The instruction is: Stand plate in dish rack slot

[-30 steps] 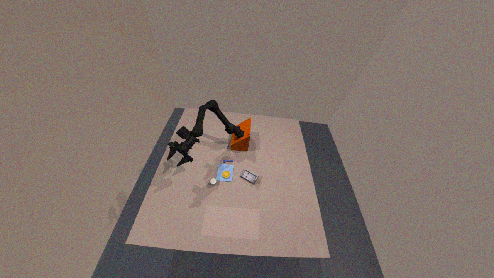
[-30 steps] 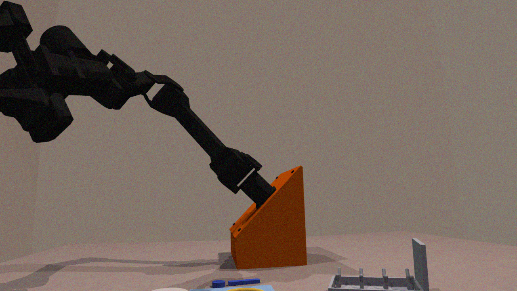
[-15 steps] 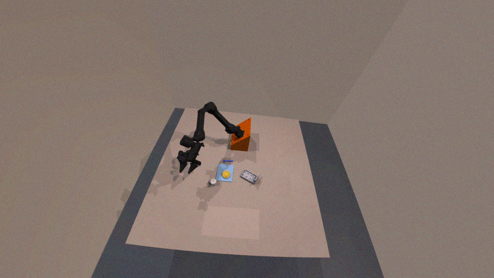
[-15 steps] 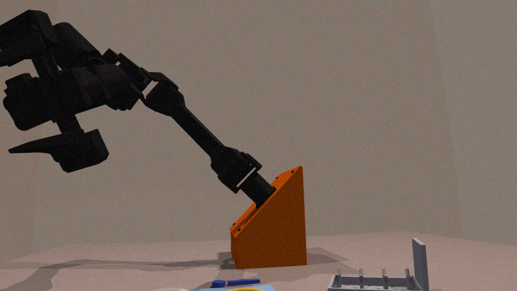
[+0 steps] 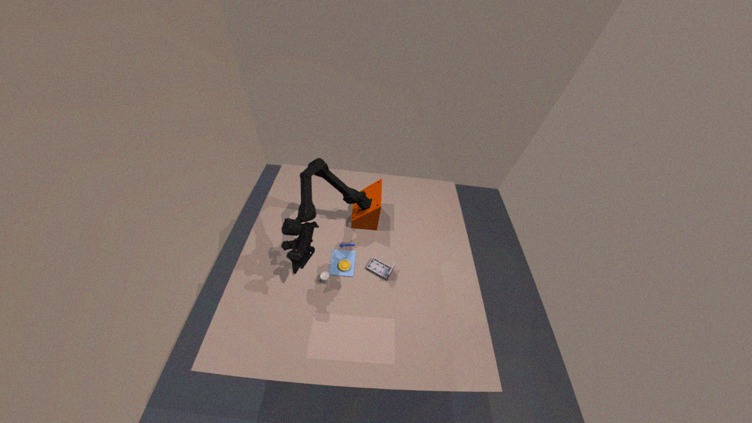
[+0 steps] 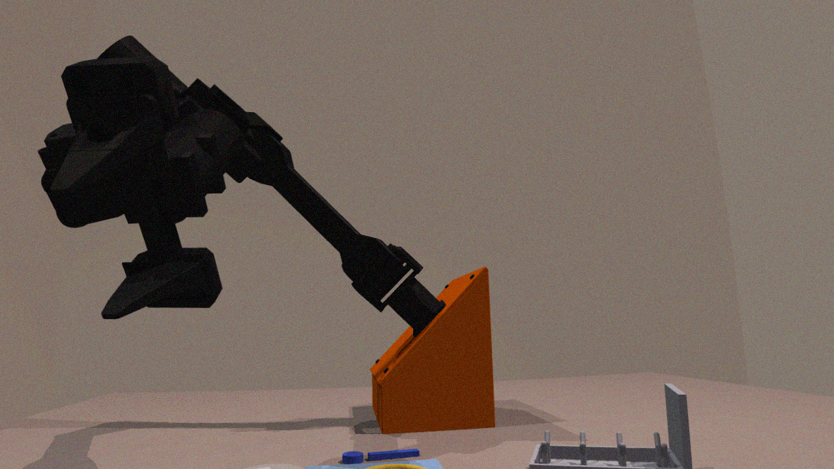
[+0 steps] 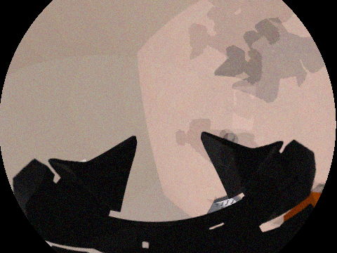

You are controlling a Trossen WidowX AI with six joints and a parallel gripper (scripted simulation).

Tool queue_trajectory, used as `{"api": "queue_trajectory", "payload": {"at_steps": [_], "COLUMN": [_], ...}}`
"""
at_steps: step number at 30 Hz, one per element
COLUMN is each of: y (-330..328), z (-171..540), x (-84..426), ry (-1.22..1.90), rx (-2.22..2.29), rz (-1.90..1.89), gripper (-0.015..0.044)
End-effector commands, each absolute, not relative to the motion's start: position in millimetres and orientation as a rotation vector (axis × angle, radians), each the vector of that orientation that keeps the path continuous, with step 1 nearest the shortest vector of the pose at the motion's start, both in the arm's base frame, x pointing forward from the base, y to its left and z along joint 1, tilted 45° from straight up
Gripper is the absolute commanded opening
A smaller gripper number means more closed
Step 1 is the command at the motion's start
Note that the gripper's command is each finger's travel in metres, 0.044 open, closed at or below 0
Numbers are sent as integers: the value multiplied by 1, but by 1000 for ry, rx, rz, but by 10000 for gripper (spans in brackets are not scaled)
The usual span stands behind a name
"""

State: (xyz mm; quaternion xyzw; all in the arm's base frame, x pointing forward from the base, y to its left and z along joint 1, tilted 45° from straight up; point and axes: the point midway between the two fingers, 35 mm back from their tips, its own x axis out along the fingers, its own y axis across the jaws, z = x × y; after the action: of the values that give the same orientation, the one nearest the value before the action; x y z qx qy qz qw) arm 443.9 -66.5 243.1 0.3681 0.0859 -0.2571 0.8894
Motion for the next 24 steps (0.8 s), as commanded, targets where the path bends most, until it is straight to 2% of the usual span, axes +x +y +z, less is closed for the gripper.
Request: {"api": "queue_trajectory", "payload": {"at_steps": [1,24], "y": [-62,-41], "z": [216,110], "x": [443,410], "ry": [282,780], "rx": [657,98], "rz": [-573,-632], "gripper": [400,400]}}
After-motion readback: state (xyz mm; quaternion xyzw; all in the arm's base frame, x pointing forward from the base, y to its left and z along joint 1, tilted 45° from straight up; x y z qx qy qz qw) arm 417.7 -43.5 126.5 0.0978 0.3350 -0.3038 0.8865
